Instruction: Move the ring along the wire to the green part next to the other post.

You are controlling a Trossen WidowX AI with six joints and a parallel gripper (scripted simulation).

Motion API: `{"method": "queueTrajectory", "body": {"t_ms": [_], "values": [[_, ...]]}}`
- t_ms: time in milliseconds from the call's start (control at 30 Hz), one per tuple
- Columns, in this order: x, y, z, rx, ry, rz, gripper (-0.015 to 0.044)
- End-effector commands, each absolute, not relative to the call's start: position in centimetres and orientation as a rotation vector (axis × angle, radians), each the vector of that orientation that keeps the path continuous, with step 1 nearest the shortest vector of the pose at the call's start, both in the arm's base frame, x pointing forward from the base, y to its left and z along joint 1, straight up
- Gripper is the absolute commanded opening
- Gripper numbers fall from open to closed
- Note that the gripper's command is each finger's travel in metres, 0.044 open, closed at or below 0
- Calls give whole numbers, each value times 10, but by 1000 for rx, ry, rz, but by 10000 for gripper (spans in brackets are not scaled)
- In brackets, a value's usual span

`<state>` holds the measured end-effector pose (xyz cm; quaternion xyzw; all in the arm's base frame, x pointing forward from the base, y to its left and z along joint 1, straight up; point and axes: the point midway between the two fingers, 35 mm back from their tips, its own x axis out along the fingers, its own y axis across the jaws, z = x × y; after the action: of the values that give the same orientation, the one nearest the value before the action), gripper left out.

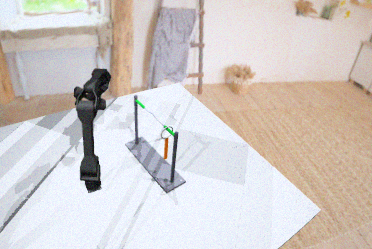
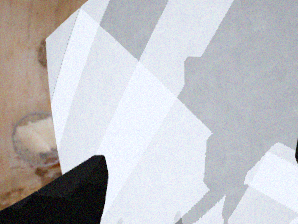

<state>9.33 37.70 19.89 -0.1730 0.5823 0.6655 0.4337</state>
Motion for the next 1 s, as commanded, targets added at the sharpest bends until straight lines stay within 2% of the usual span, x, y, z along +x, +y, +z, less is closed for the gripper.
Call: {"method": "queueTrajectory", "body": {"t_ms": [0,267,633,967], "values": [[94,377,199,-429,1449,1656,374],[158,369,211,-285,1335,1504,164],[265,328,242,-26,1131,1201,160],[351,257,280,189,917,918,160]]}}
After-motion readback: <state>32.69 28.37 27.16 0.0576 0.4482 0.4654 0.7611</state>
